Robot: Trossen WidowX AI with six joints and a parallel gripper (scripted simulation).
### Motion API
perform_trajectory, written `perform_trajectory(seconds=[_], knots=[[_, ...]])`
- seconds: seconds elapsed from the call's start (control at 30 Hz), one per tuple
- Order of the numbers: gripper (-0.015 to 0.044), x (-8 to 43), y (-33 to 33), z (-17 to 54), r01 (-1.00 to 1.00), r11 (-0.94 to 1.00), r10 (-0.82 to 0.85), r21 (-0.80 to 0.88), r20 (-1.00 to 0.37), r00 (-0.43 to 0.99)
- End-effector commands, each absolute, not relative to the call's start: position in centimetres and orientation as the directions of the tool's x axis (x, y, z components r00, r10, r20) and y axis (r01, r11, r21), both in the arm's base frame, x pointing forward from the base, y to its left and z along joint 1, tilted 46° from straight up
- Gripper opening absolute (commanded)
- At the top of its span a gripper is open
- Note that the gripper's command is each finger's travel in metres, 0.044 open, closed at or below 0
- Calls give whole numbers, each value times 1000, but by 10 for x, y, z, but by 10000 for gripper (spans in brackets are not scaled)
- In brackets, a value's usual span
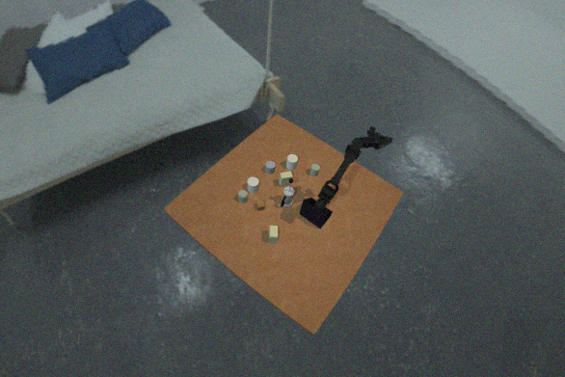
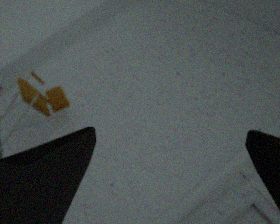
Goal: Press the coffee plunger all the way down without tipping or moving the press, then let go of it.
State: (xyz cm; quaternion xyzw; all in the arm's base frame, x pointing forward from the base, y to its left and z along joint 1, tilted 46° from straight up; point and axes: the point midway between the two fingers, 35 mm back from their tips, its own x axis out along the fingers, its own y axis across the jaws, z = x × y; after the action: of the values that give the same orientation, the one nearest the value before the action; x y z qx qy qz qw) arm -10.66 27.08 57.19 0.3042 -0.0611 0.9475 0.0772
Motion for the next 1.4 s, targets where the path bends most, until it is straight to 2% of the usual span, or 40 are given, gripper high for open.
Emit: perform_trajectory(seconds=[0.0, 0.57, 0.93, 1.1, 1.37], knots=[[440, -115, 242, 585, -120, -988, 32, -100, 621, -783], [440, -131, 158, 604, 72, -979, -180, -189, 650, -738], [440, -127, 94, 616, 216, -936, -351, -278, 692, -631], [440, -123, 35, 614, 393, -859, -506, -327, 655, -562], [440, -98, -20, 612, 557, -747, -630, -363, 655, -417]])
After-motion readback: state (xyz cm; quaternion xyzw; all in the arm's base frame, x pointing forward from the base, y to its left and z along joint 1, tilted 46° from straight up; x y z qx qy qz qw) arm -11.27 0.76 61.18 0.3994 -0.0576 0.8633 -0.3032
